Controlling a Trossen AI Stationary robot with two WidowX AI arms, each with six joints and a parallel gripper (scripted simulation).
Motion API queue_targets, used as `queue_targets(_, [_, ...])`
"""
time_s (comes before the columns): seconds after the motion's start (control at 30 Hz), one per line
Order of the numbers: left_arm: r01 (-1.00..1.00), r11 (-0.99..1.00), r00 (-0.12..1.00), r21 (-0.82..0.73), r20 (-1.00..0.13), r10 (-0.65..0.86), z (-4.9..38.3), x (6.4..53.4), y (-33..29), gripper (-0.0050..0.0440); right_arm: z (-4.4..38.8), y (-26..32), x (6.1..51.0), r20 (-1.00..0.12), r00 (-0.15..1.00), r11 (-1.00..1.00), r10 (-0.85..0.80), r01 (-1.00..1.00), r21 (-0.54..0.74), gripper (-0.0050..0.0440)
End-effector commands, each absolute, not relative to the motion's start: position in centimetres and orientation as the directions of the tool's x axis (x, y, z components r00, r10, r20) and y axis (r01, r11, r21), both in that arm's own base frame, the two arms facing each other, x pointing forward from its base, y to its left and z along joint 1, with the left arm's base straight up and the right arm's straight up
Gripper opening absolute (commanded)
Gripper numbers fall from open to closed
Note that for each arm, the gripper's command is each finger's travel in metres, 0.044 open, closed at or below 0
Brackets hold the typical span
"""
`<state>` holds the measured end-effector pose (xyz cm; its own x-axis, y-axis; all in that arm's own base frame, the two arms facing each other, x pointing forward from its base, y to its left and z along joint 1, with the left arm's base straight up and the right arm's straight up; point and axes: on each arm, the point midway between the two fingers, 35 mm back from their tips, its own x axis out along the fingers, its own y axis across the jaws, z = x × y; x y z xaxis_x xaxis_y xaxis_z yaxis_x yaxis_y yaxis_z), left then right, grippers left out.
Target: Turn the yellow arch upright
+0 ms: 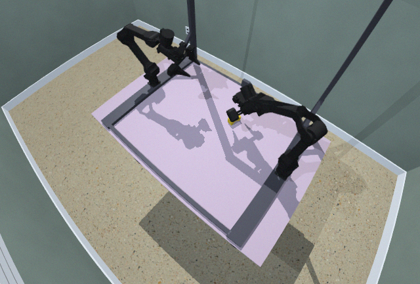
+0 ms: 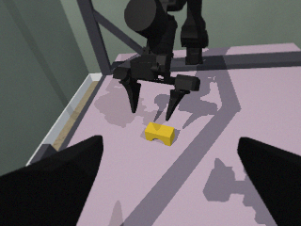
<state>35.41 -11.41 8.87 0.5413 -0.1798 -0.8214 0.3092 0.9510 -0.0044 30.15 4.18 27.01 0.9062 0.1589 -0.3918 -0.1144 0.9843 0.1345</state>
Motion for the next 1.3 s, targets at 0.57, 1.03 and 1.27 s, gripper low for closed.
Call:
queue_targets(0.57, [0.258, 0.966, 0.349, 0.002, -0.933, -0.092, 14.0, 34.4, -10.4, 0.04, 30.5, 4.0, 31.1, -0.348, 0.927, 0.986, 0.143, -0.104, 0.129, 0.04])
queue_targets(1.03, [0.265, 0.964, 0.349, -0.001, -0.932, -0.097, 14.0, 34.1, -10.4, 0.04, 31.2, 4.1, 31.3, -0.361, 0.922, 0.987, 0.141, -0.104, 0.121, 0.04])
queue_targets(1.27, [0.265, 0.964, 0.349, -0.001, -0.932, -0.097, 14.0, 34.1, -10.4, 0.04, 30.8, 4.0, 31.1, -0.365, 0.92, 0.987, 0.142, -0.103, 0.124, 0.04])
